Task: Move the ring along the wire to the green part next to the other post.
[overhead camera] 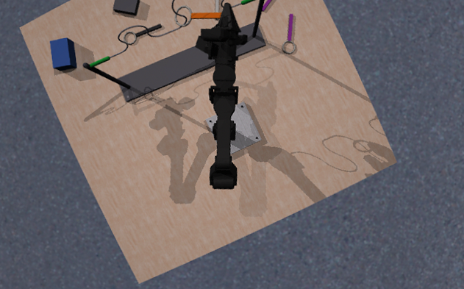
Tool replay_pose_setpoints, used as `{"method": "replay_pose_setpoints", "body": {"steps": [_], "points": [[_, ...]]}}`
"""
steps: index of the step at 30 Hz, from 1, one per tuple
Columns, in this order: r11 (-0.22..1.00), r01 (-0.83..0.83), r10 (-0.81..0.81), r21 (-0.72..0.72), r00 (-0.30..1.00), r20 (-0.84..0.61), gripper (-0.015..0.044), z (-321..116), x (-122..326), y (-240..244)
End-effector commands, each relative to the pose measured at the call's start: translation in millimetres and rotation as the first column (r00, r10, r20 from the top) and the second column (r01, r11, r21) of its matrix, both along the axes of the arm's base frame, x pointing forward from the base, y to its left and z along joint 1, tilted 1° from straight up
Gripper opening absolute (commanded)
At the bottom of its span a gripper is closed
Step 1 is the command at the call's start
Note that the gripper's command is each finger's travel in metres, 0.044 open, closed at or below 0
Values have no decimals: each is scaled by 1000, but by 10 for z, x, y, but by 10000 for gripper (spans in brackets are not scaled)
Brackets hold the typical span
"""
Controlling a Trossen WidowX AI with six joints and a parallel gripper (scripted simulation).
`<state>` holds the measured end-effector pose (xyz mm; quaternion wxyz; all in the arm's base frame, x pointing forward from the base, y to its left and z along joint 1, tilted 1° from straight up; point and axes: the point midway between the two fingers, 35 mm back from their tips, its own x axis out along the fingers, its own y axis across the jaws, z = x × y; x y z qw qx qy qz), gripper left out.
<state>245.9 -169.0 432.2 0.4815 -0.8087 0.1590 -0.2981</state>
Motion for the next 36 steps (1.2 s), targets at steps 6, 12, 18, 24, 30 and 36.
{"method": "replay_pose_setpoints", "body": {"steps": [6,12,18,24,30,36], "points": [[990,-6,1,142,999,34,-150,-231,-21,-92],[968,-11,-3,252,998,56,-150,-410,-26,-133],[923,-21,-11,385,997,82,-150,-635,-27,-155],[857,-35,-23,514,994,107,-150,-866,-21,-144],[772,-53,-39,634,991,130,-150,-1094,-8,-99],[669,-74,-58,739,987,151,-150,-1314,10,-21]]}}
